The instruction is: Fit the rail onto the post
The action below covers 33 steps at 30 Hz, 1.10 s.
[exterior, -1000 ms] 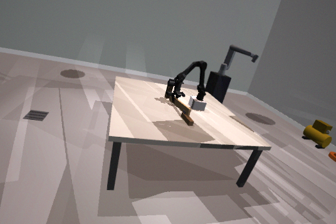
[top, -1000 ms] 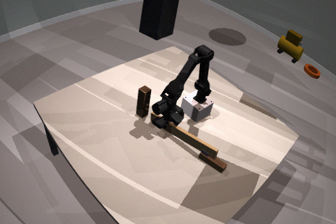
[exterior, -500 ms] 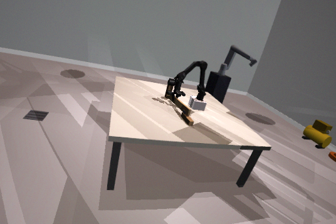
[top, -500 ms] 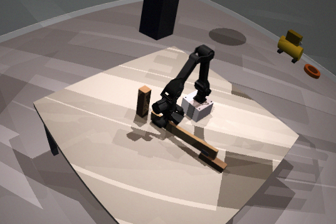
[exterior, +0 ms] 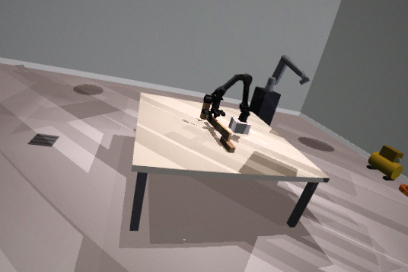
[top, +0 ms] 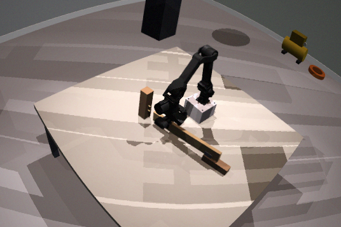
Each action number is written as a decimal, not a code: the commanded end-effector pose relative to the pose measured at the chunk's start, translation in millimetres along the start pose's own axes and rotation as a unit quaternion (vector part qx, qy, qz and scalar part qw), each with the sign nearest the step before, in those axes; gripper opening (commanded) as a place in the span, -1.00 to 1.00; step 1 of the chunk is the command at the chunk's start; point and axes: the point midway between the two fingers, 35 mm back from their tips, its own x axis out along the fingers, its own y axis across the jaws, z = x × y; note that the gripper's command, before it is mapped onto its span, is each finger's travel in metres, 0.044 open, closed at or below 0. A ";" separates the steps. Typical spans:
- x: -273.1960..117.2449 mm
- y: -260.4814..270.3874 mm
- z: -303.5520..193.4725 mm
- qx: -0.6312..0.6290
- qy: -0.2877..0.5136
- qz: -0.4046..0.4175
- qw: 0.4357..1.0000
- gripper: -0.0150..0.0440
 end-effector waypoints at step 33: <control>-22.8 -4.8 0.8 -0.001 -0.003 -0.010 1.000 -0.49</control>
